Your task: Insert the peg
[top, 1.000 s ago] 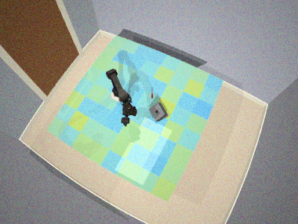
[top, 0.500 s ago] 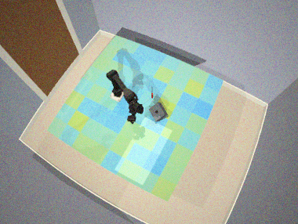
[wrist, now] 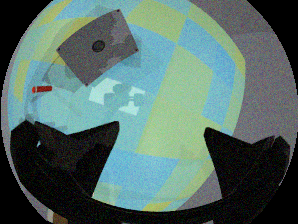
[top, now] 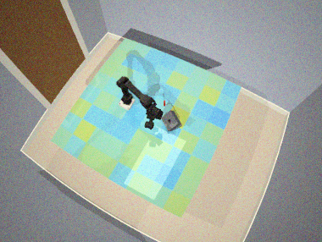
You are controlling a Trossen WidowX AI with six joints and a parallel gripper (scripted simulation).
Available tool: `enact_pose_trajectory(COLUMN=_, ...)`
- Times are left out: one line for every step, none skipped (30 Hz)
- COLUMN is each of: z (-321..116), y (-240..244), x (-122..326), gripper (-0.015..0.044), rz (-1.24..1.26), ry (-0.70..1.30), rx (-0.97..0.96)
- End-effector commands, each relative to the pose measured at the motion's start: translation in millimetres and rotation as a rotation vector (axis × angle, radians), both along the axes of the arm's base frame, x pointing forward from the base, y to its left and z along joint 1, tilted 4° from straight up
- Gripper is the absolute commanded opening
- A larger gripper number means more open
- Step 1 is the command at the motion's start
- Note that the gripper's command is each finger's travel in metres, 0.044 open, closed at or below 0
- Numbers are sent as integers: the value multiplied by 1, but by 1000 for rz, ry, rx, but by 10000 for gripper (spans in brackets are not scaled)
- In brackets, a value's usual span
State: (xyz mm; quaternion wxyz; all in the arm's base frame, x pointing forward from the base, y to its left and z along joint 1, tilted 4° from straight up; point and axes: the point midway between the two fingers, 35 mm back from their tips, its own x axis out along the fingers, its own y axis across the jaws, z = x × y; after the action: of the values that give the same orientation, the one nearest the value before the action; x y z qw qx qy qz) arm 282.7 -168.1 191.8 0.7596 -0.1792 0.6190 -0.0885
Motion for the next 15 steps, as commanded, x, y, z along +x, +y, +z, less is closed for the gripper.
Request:
enact_pose_trajectory(z=-4, y=16, x=9, gripper=440, rz=-13, ry=-10, rx=38)
enact_pose_trajectory(z=-6, y=20, x=11, gripper=440, rz=-16, ry=-12, rx=47)
enact_pose_trajectory(z=-7, y=24, x=14, gripper=440, rz=-19, ry=-13, rx=55)
enact_pose_trajectory(z=-8, y=28, x=16, gripper=440, rz=-22, ry=-15, rx=64)
enact_pose_trajectory(z=-9, y=32, x=18, gripper=440, rz=-26, ry=-16, rx=72)
enact_pose_trajectory(z=-10, y=36, x=20, gripper=440, rz=-28, ry=-18, rx=80)
enact_pose_trajectory(z=-11, y=40, x=22, gripper=440, rz=-30, ry=-19, rx=88)
enact_pose_trajectory(z=-12, y=44, x=24, gripper=440, rz=-32, ry=-21, rx=96)
enact_pose_trajectory(z=-14, y=48, x=25, gripper=440, rz=-34, ry=-22, rx=104)
enact_pose_trajectory(z=-15, y=53, x=27, gripper=440, rz=-36, ry=-23, rx=112)
enact_pose_trajectory(z=-16, y=57, x=29, gripper=440, rz=-38, ry=-25, rx=120)
enact_pose_trajectory(z=-17, y=61, x=31, gripper=440, rz=-41, ry=-25, rx=128)
enact_pose_trajectory(z=-18, y=65, x=32, gripper=440, rz=-43, ry=-26, rx=136)
enact_pose_trajectory(z=-19, y=70, x=34, gripper=440, rz=-46, ry=-27, rx=144)
enact_pose_trajectory(z=-20, y=74, x=35, gripper=440, rz=-48, ry=-27, rx=152)
